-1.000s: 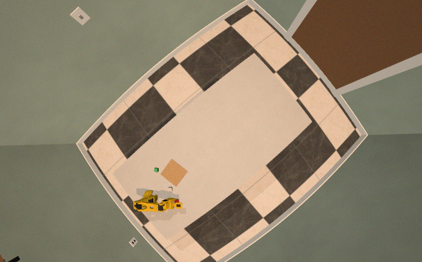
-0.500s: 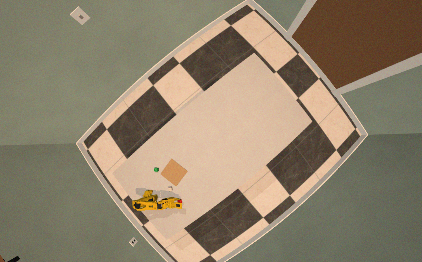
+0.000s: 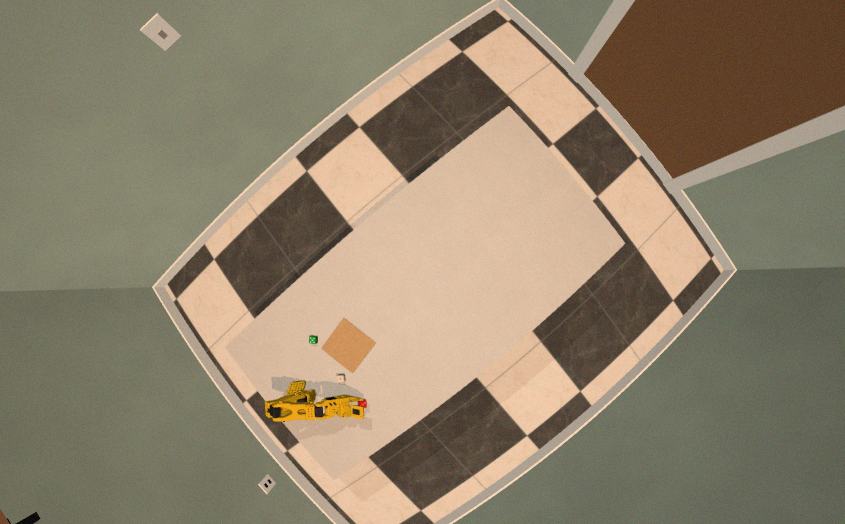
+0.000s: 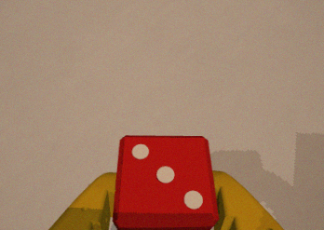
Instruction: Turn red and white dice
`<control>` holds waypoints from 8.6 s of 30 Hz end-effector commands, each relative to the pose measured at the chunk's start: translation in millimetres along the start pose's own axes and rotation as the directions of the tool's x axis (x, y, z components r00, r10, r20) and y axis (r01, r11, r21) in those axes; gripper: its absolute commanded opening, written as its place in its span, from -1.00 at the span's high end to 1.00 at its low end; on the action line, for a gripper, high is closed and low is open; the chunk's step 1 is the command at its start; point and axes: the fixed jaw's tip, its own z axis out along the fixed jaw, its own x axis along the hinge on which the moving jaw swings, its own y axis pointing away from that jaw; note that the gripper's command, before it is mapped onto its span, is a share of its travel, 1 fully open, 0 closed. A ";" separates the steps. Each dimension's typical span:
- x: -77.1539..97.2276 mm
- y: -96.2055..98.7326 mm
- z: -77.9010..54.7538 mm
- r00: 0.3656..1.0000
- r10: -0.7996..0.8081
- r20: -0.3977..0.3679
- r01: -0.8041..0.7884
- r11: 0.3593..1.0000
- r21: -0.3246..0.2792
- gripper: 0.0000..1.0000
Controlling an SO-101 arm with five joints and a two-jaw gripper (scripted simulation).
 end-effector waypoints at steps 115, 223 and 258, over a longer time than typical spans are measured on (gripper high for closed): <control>-15.6 -3.2 28.3 0.912 -0.031 0.409 0.029 1.000 0.011 1.00; 3.3 -3.9 47.4 0.912 -0.031 0.409 0.029 1.000 0.011 0.84; 3.3 -3.9 47.3 0.912 -0.031 0.409 0.029 1.000 0.011 0.36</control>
